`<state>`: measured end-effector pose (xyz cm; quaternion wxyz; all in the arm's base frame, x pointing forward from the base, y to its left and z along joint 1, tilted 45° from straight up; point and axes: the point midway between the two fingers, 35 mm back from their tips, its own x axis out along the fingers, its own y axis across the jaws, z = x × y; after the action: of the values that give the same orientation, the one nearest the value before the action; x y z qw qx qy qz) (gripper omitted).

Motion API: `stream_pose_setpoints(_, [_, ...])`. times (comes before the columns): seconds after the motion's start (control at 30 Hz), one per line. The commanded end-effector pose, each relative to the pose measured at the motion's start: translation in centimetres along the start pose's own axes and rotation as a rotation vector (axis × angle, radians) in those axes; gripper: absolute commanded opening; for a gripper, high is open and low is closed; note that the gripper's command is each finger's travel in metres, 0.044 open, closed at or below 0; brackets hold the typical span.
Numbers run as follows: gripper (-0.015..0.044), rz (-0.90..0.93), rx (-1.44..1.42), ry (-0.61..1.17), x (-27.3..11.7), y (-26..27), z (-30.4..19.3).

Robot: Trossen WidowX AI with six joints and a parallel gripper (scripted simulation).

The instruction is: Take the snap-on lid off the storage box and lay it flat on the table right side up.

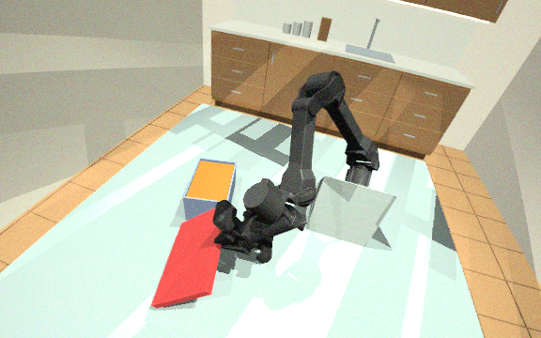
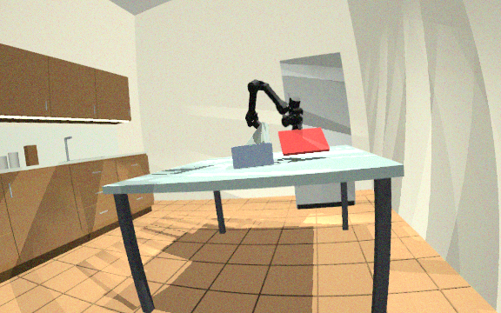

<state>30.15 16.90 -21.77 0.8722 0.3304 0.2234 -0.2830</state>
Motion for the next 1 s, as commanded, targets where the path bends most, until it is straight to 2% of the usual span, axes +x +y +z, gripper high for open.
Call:
stream_pose_setpoints(0.0, [0.0, 0.009, 0.002, 0.004, 0.1, 0.1, -0.1])
stream_pose_setpoints(0.97, [0.0, 0.009, 0.001, 0.003, 1.6, -1.7, 0.0])
